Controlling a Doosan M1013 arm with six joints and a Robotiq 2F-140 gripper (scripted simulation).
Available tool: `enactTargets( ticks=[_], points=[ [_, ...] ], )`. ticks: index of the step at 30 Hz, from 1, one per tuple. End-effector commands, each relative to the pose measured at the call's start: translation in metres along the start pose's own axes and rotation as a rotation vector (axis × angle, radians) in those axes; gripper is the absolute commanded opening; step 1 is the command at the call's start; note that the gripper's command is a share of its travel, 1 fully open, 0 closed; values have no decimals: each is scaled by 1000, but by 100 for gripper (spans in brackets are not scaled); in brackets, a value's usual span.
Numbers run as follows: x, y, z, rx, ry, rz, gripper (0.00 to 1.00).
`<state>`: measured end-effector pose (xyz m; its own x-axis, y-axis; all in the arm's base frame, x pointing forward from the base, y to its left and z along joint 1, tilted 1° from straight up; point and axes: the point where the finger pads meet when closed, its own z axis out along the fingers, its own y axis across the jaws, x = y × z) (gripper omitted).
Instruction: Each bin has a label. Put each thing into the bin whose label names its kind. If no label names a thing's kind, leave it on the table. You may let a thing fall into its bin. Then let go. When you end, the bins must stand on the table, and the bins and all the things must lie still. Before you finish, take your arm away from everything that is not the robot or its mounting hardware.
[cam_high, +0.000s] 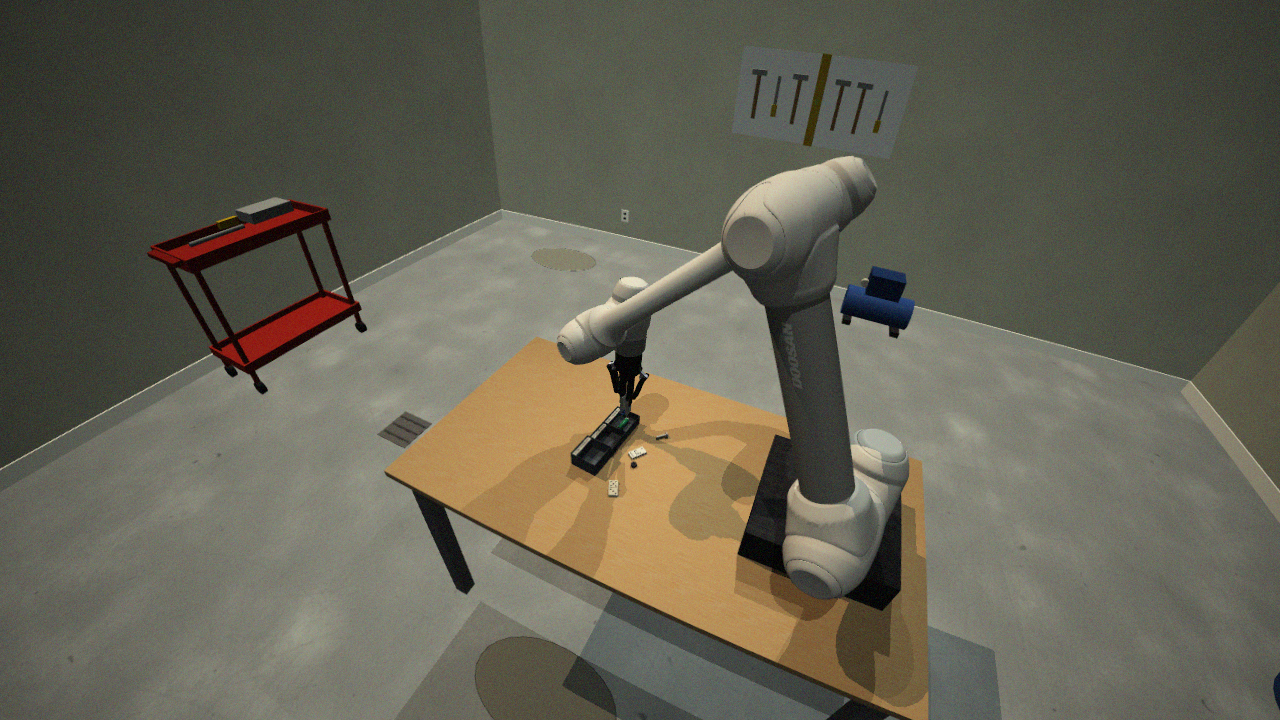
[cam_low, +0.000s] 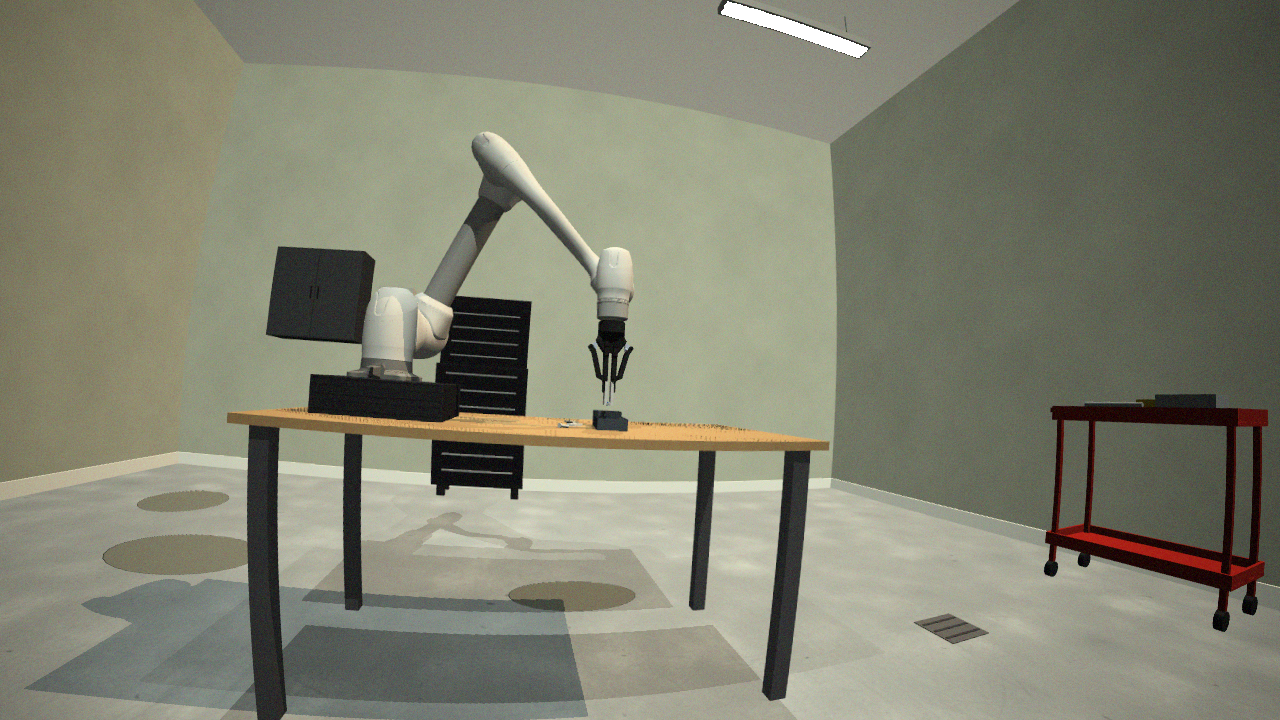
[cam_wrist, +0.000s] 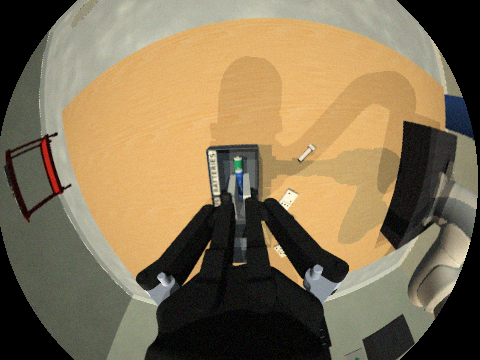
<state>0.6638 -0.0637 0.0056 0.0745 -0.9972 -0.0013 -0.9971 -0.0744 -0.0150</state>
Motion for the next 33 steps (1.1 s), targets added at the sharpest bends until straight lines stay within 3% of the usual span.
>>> enactTargets(
  ticks=[1, 16, 33],
  points=[
    [2, -8, 0, -9, 15, 76, 3],
    [1, -5, 0, -9, 15, 76, 3],
    [1, -5, 30, -9, 15, 76, 3]
  ],
)
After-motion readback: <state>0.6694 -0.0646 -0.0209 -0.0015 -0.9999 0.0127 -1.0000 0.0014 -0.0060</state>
